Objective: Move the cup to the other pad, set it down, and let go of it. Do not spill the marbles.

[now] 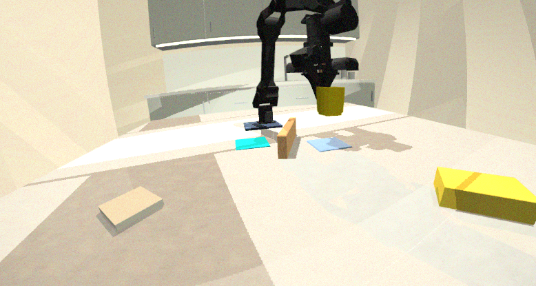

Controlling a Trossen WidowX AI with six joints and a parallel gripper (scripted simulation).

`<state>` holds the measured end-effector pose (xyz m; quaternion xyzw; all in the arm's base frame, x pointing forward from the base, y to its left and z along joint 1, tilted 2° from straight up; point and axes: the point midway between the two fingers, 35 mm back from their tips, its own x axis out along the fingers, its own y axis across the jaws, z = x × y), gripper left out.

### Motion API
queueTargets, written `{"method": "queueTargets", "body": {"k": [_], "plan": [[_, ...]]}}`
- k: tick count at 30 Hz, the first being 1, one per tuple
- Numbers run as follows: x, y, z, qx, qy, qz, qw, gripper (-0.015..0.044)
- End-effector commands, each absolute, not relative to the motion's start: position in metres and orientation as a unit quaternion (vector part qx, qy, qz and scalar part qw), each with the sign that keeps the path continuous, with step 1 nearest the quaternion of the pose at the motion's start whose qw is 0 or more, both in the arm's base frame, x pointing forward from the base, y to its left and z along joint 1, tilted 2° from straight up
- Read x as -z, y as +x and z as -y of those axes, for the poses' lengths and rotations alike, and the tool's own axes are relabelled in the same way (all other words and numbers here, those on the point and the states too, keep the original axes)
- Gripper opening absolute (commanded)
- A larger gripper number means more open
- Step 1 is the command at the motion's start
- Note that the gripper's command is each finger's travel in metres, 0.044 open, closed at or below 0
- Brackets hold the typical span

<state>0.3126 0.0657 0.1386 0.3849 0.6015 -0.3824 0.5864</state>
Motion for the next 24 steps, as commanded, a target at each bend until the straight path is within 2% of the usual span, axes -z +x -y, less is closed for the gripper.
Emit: {"method": "queueTargets", "body": {"k": [1, 24], "plan": [[-0.139, 0.310, -0.061, 0.382, 0.385, -0.601, 0.587, 0.0000], [-0.137, 0.284, -0.011, 0.384, 0.386, -0.598, 0.589, 0.0000]]}}
